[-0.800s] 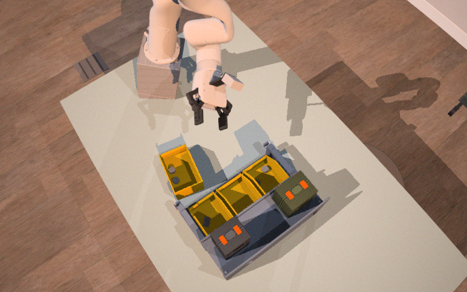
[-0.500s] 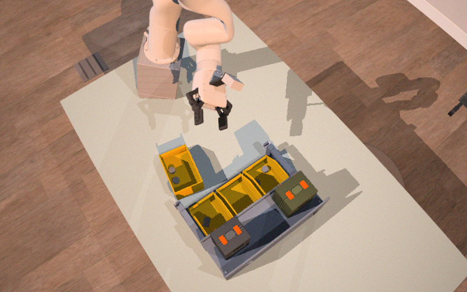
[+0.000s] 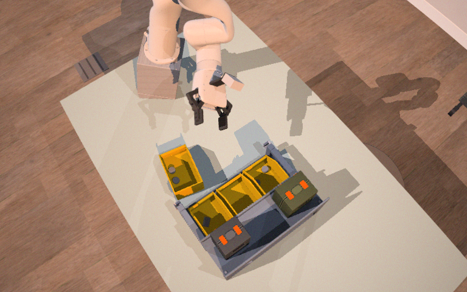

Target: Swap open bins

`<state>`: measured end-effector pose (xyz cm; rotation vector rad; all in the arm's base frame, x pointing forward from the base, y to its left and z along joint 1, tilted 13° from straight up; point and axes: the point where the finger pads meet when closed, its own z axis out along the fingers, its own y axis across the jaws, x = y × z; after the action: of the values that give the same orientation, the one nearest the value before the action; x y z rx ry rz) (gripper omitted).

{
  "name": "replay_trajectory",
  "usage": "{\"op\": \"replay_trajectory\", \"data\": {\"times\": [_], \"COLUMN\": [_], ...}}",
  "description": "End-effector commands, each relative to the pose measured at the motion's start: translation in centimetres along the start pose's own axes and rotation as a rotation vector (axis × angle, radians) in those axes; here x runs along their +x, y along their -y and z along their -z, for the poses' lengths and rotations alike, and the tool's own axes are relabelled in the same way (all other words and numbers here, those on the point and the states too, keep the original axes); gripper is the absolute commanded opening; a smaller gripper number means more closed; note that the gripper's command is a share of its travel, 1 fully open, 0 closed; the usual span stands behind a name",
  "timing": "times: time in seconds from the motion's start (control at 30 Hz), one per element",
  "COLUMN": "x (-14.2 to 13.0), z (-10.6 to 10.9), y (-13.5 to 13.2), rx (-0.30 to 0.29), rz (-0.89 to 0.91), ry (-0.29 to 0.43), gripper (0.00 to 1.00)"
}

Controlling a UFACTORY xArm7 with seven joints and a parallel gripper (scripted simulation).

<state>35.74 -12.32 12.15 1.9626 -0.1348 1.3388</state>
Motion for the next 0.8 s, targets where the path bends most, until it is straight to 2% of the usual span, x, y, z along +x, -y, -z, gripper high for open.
{"op": "replay_trajectory", "data": {"times": [0.0, 0.4, 0.77], "x": [0.1, 0.6, 2.1], "z": [-0.1, -0.3, -1.1], "y": [0.0, 0.1, 0.3], "rx": [0.000, 0.005, 0.021], "rz": [0.000, 0.011, 0.045], "ry": [-0.003, -0.022, -0.081], "gripper": [1.00, 1.00, 1.00]}}
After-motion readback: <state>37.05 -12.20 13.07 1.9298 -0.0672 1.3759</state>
